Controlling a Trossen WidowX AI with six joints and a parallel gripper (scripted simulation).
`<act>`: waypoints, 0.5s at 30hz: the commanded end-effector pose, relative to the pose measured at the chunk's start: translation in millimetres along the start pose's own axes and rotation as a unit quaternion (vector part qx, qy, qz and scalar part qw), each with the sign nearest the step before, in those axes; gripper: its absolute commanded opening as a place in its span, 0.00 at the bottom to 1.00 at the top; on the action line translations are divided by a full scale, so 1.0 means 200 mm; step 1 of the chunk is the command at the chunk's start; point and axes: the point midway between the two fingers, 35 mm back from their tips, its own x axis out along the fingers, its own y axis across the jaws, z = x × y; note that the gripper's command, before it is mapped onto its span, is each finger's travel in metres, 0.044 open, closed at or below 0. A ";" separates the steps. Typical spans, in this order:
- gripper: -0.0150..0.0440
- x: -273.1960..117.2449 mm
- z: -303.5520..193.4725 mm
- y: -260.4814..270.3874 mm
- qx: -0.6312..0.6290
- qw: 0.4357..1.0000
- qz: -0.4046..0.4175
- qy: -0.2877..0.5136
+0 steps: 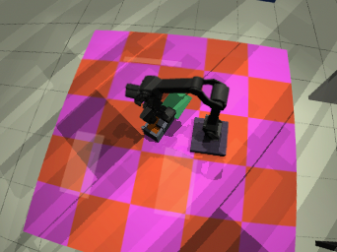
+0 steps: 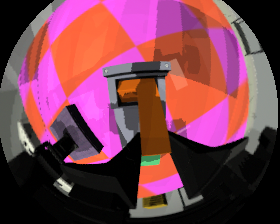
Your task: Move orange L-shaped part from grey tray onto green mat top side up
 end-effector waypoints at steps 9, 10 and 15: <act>0.25 -0.11 0.01 -0.01 -0.002 1.000 -0.004 -0.005; 0.25 -0.12 0.01 -0.01 -0.002 1.000 -0.004 -0.005; 0.25 -0.16 0.01 0.00 -0.002 1.000 -0.004 -0.005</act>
